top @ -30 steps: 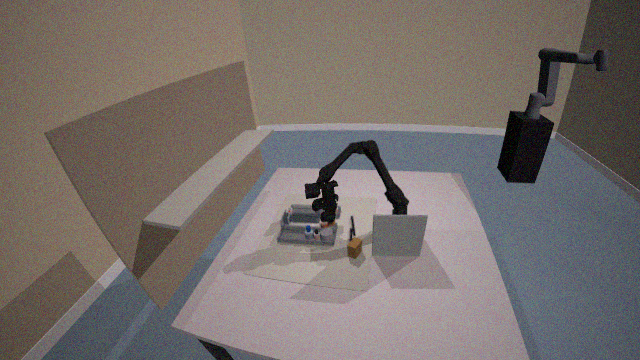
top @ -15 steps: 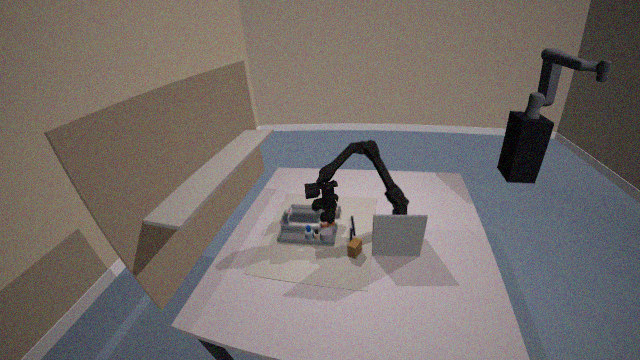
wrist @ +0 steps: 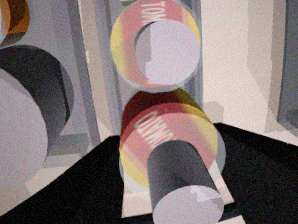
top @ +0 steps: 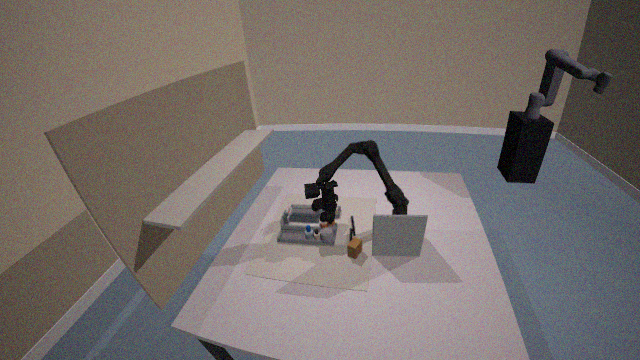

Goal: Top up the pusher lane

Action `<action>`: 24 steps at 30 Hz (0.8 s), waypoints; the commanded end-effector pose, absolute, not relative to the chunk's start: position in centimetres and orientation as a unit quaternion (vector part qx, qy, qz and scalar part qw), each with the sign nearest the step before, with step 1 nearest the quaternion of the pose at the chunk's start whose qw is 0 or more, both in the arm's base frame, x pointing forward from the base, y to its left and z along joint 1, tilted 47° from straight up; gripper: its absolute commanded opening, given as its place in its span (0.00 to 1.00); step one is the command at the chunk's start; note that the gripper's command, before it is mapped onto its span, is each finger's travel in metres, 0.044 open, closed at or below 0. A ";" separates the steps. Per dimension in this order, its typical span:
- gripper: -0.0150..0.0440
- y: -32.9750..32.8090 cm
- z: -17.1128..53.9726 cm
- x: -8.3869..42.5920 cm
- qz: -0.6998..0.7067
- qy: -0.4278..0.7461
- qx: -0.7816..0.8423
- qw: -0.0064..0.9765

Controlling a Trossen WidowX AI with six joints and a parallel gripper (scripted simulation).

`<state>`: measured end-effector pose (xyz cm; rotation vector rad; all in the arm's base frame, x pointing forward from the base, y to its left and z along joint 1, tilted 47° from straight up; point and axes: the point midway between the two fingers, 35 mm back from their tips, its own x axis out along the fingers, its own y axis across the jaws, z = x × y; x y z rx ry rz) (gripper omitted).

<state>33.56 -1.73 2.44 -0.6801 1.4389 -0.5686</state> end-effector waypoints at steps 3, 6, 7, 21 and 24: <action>0.25 -1.7 2.7 34.1 -0.253 0.629 -0.301 0.670; 0.25 -1.8 2.6 34.1 -0.253 0.629 -0.301 0.670; 0.25 -1.8 2.6 34.1 -0.253 0.629 -0.301 0.670; 0.25 -2.1 2.3 34.2 -0.253 0.629 -0.301 0.670; 0.25 -2.1 2.2 34.2 -0.253 0.629 -0.302 0.670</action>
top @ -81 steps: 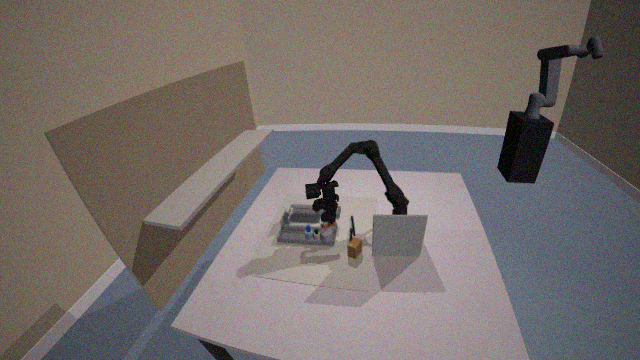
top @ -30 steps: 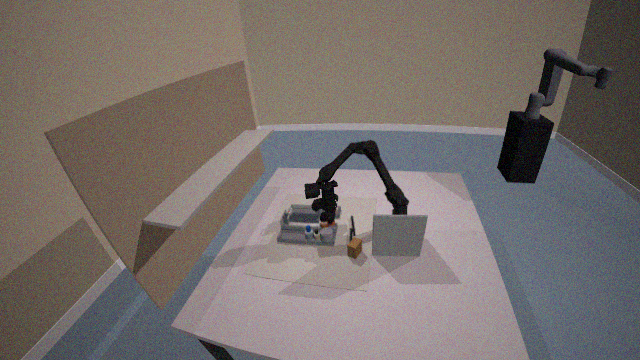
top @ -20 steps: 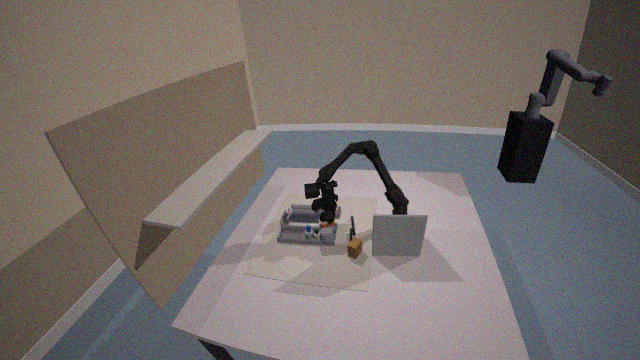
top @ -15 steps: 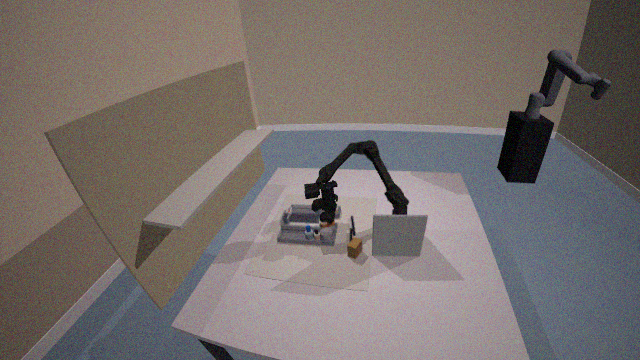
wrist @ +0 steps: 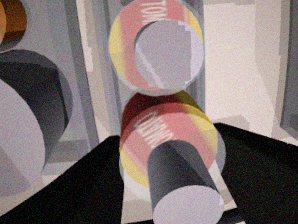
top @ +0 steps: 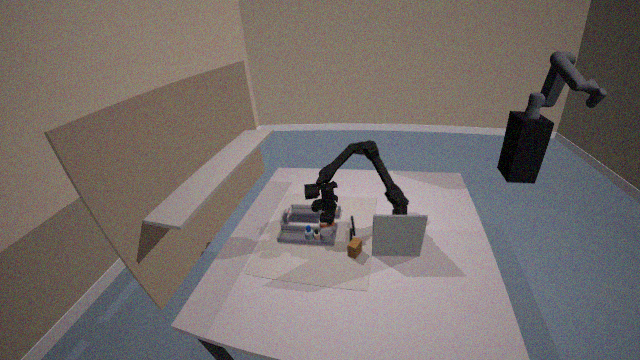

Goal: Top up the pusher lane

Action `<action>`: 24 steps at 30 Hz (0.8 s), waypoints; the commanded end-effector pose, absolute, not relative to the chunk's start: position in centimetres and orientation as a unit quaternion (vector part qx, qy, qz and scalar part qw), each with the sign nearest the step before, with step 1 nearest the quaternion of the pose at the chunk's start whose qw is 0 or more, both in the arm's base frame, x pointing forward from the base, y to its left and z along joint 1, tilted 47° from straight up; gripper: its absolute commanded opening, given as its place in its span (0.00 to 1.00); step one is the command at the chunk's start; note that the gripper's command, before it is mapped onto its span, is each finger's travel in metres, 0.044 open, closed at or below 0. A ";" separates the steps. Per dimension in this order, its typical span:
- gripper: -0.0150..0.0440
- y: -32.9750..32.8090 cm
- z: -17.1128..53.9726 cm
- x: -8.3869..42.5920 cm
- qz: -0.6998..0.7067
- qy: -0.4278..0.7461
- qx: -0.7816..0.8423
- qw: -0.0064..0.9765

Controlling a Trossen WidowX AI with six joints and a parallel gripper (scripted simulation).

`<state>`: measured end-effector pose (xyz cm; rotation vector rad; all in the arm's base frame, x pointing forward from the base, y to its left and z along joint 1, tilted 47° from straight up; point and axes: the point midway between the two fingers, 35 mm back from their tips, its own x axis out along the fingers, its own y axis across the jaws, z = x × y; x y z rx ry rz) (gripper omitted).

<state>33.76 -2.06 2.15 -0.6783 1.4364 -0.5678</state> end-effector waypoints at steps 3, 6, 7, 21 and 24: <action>0.25 -2.2 2.2 34.2 -0.253 0.629 -0.302 0.670; 0.25 -2.3 2.1 34.2 -0.253 0.629 -0.302 0.670; 0.25 -2.3 2.1 34.2 -0.253 0.629 -0.302 0.670; 0.25 -2.6 1.8 34.2 -0.254 0.629 -0.302 0.670; 0.25 -2.7 1.7 34.2 -0.254 0.629 -0.302 0.670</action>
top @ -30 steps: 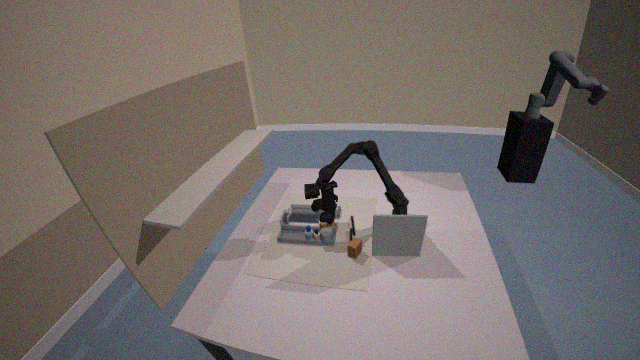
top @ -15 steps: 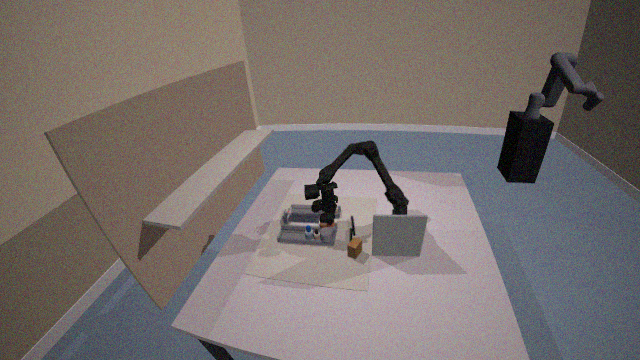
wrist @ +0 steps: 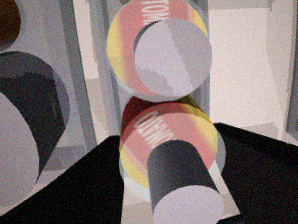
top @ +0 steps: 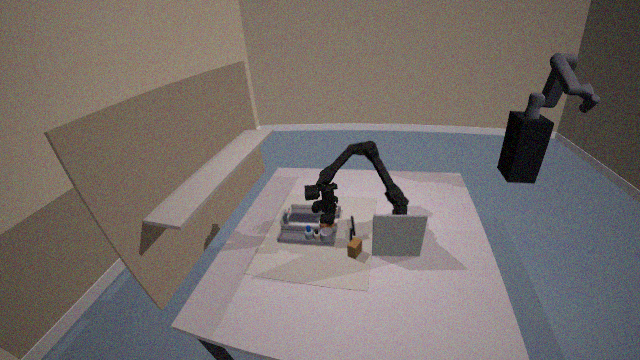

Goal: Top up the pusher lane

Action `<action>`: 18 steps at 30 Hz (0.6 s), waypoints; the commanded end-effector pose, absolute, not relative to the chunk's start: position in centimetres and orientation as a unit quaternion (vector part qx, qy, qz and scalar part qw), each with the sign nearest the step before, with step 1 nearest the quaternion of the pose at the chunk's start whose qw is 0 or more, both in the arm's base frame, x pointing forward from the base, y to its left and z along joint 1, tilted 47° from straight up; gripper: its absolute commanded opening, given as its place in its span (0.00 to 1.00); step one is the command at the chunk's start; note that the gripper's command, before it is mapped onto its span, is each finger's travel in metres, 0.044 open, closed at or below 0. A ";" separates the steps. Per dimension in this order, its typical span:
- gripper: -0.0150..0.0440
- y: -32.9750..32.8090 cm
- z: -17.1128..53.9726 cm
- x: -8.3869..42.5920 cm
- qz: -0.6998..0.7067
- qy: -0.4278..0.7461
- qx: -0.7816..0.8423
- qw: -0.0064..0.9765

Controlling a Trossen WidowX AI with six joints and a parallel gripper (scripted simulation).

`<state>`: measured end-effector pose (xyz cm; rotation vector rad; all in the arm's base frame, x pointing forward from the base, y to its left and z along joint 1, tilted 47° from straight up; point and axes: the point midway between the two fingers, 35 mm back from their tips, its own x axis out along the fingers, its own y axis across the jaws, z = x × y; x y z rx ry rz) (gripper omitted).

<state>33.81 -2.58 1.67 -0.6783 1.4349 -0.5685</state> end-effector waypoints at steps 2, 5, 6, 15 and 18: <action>0.25 -2.7 1.7 34.2 -0.254 0.629 -0.302 0.670; 0.25 -2.8 1.6 34.2 -0.254 0.629 -0.302 0.670; 0.25 -2.8 1.6 34.2 -0.254 0.629 -0.302 0.670; 0.25 -3.0 1.4 34.1 -0.254 0.629 -0.302 0.670; 0.25 -3.1 1.4 34.1 -0.254 0.629 -0.302 0.670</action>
